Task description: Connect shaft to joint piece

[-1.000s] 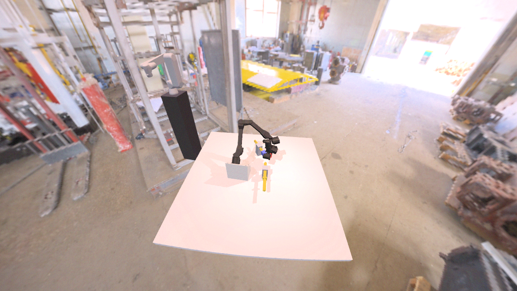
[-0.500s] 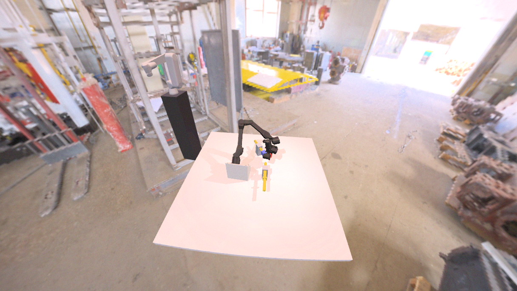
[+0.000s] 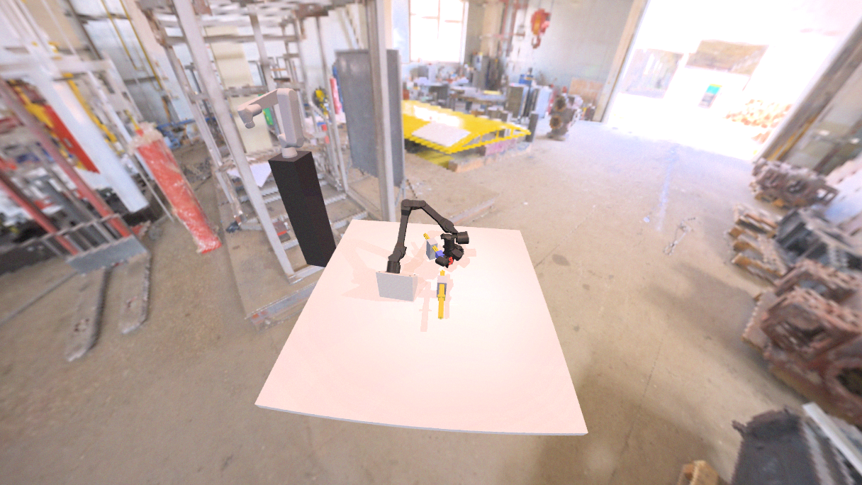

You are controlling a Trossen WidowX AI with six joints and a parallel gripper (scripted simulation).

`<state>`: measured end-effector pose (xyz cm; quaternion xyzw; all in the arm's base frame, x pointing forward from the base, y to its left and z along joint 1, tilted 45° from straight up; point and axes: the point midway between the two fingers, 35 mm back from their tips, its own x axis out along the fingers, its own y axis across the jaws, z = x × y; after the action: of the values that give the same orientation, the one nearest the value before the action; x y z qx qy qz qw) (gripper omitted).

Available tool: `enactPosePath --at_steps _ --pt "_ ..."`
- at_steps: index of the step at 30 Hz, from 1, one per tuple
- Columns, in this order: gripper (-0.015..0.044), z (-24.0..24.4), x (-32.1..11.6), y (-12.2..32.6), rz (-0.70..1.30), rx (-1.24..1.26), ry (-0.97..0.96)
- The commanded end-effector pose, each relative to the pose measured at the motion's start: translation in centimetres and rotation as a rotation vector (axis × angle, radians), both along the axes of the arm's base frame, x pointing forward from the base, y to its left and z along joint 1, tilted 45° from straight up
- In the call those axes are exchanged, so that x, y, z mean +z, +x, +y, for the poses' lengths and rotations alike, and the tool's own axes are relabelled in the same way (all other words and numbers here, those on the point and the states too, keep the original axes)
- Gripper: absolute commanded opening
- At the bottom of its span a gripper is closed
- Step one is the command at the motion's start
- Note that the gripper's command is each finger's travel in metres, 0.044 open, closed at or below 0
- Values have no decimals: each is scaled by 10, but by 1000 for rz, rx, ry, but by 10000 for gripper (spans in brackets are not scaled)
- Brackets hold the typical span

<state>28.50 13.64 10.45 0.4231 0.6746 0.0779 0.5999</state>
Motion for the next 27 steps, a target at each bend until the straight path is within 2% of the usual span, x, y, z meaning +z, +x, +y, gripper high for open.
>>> enactPosePath --at_steps 1,27 --pt "0 -1 -3 -1 64 -32 14" --pt "0 -6 -18 -13 424 -231 118"
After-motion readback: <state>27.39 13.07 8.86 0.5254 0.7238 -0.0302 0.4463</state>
